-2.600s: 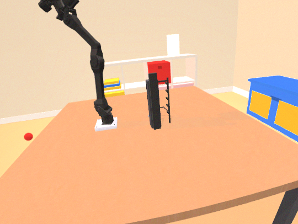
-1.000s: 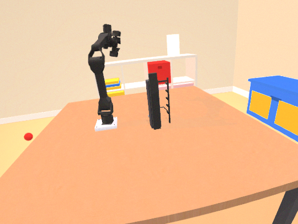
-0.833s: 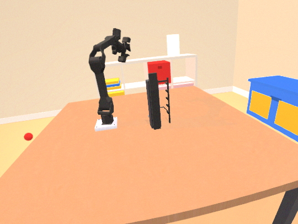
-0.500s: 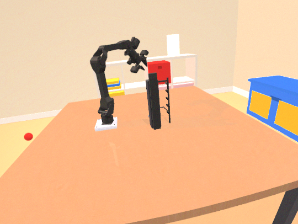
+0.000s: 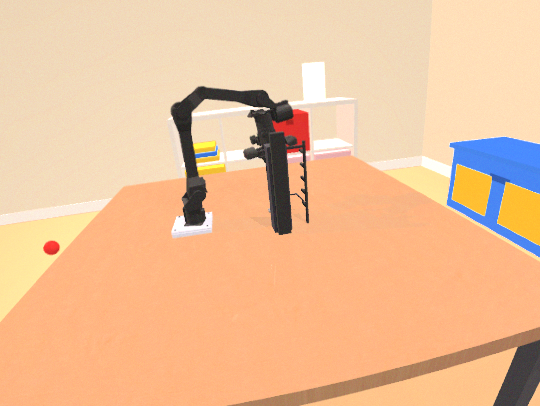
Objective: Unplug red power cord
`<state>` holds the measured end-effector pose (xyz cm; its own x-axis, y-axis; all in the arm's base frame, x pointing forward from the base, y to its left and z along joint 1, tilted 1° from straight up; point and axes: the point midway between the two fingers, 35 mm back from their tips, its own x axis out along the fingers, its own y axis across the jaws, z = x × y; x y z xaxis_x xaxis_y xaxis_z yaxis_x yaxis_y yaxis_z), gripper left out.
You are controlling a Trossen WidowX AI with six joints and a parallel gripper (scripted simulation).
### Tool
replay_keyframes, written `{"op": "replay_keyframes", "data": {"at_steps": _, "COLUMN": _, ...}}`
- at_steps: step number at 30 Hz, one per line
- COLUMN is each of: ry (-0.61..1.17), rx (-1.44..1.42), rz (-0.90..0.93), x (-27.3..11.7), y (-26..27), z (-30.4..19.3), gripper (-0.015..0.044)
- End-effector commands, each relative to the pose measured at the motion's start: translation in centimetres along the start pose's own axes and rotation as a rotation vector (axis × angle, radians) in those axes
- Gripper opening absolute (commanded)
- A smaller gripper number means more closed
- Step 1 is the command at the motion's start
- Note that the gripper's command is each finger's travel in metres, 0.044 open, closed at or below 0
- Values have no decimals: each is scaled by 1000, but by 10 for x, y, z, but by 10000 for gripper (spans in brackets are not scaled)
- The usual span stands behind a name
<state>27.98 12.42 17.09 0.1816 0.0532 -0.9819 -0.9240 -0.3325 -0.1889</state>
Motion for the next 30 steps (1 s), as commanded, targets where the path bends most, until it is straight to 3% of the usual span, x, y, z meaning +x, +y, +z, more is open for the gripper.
{"op": "replay_keyframes", "data": {"at_steps": 1, "ry": 0, "rx": 101, "rz": 146, "x": 15, "y": 30, "z": -34, "gripper": 160}}
{"op": "replay_keyframes", "data": {"at_steps": 30, "ry": 2, "rx": 106, "rz": 153, "x": 15, "y": 34, "z": -68, "gripper": 160}}
